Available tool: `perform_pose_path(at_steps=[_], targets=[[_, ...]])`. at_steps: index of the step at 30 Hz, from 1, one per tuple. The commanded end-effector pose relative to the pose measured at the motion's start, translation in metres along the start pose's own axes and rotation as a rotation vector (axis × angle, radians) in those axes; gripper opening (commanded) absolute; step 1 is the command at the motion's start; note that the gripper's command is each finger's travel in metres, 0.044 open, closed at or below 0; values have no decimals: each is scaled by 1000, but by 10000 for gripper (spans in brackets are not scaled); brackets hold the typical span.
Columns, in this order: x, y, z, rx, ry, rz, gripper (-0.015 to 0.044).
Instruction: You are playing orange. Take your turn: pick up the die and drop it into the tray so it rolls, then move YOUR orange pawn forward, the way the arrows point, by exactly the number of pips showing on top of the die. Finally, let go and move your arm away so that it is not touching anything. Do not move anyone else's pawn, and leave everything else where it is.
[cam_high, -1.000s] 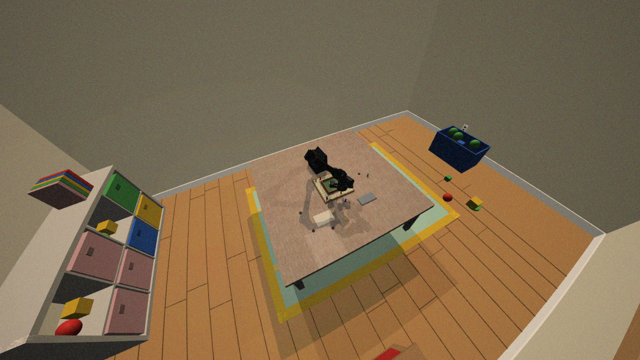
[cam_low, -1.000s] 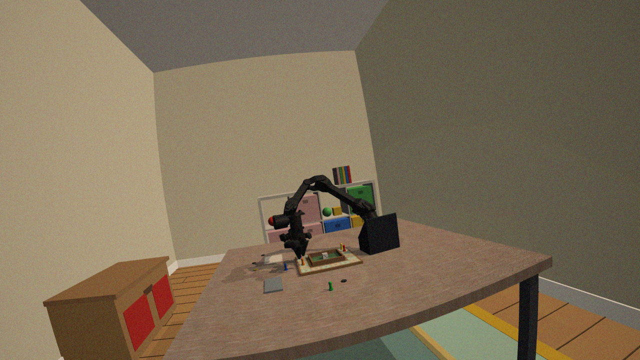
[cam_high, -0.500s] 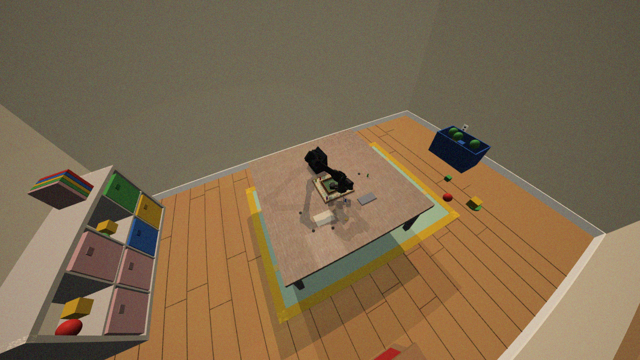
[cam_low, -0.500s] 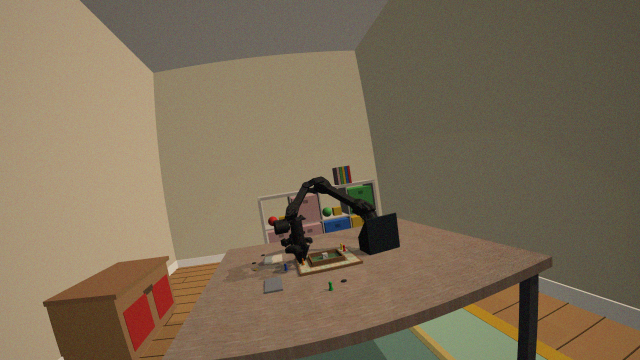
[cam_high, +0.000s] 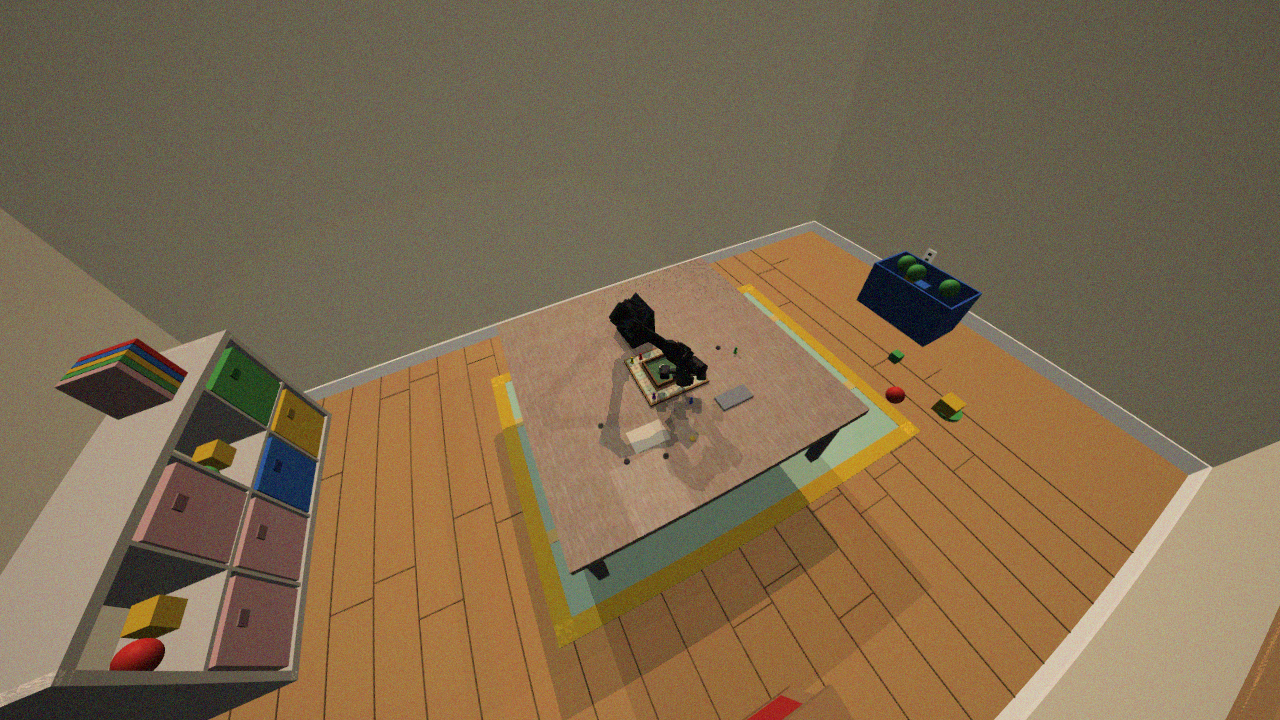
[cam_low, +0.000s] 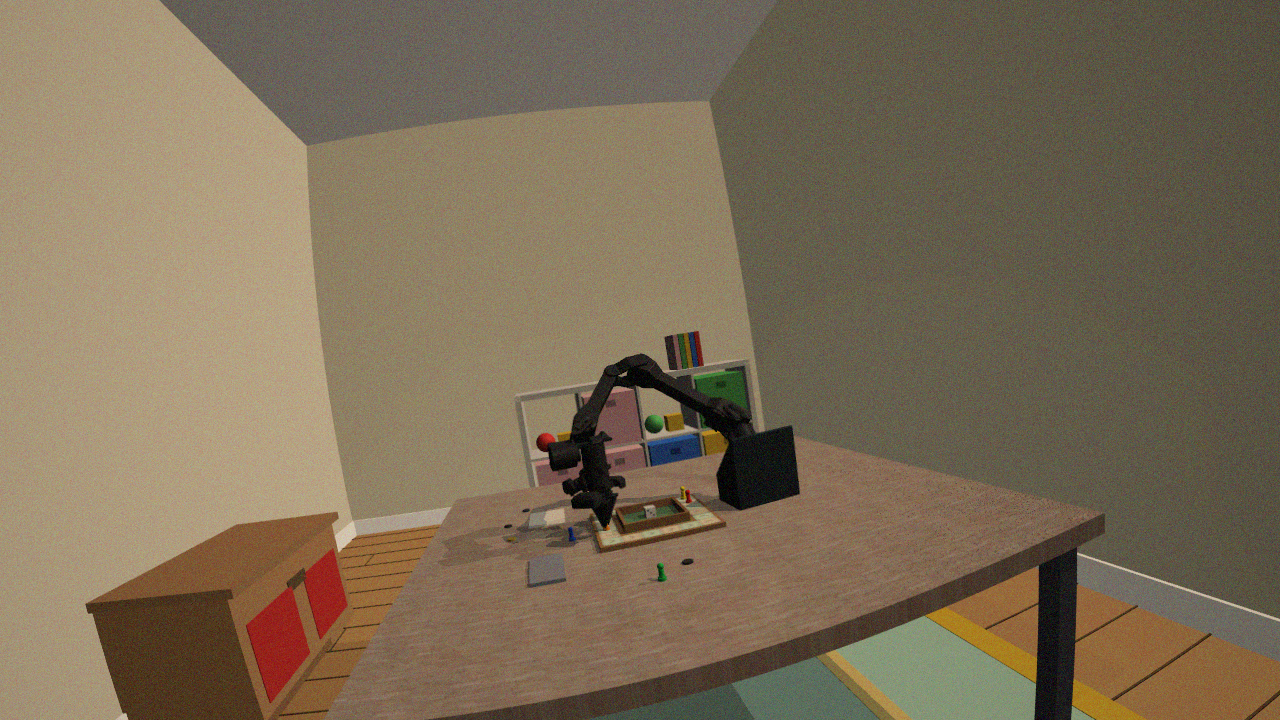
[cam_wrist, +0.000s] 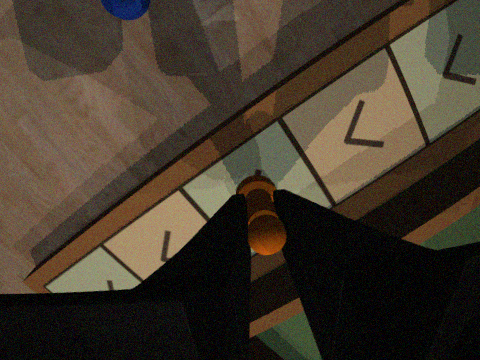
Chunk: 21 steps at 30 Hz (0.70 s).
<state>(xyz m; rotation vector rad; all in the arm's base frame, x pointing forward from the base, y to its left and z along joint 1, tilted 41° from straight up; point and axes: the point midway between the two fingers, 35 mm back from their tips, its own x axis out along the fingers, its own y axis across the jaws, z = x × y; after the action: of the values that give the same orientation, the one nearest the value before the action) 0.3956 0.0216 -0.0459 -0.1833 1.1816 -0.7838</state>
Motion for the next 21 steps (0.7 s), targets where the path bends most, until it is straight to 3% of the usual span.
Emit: perform_pose_path(at_steps=[1, 15, 21], targets=[[-10, 2, 1, -7, 0, -2, 0], [-120, 4, 1, -7, 3, 2, 0], [-126, 3, 1, -7, 3, 1, 0]])
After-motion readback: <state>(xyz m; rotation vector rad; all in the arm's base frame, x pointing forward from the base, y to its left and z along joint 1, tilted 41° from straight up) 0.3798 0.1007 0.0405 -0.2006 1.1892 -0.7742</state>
